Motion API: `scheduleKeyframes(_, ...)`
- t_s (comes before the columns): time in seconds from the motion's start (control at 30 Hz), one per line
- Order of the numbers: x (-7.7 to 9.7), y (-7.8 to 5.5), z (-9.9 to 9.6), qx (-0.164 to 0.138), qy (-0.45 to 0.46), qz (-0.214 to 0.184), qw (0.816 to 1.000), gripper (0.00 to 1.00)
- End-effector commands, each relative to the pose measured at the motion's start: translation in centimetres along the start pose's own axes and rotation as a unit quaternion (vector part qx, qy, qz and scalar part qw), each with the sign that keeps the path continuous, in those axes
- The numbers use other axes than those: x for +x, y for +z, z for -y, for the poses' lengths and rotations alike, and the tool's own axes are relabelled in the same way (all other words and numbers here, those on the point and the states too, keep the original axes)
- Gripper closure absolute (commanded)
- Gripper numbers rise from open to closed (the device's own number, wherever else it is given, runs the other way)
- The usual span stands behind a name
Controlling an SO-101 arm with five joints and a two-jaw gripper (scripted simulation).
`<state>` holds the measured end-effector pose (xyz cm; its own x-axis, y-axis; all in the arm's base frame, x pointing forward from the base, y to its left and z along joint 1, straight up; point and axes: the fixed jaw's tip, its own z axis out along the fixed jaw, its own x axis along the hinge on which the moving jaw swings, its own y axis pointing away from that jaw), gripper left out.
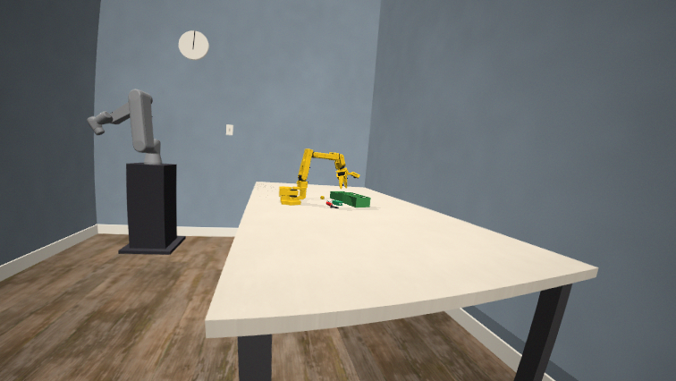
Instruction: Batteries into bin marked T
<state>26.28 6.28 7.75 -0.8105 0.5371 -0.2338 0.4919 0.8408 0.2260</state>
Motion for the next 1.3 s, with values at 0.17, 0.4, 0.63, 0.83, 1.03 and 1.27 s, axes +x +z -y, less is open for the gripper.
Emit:
scheduleKeyframes(0.17,-0.6,-0.9,4.0,0.057,0.155,-0.027,0.986,0.58)
scheduleKeyframes(0.4,-0.1,-0.9,6.5,0.104,0.244,-0.053,0.963,0.68)
scheduleKeyframes(0.63,0.0,-0.9,6.9,0.113,0.261,-0.058,0.957,0.70)
scheduleKeyframes(0.83,0.3,-0.8,7.6,0.129,0.269,-0.070,0.952,0.70)
scheduleKeyframes(1.03,0.3,-0.8,7.6,0.129,0.269,-0.070,0.952,0.70)
scheduleKeyframes(1.27,0.3,-0.8,7.6,0.129,0.269,-0.070,0.952,0.70)
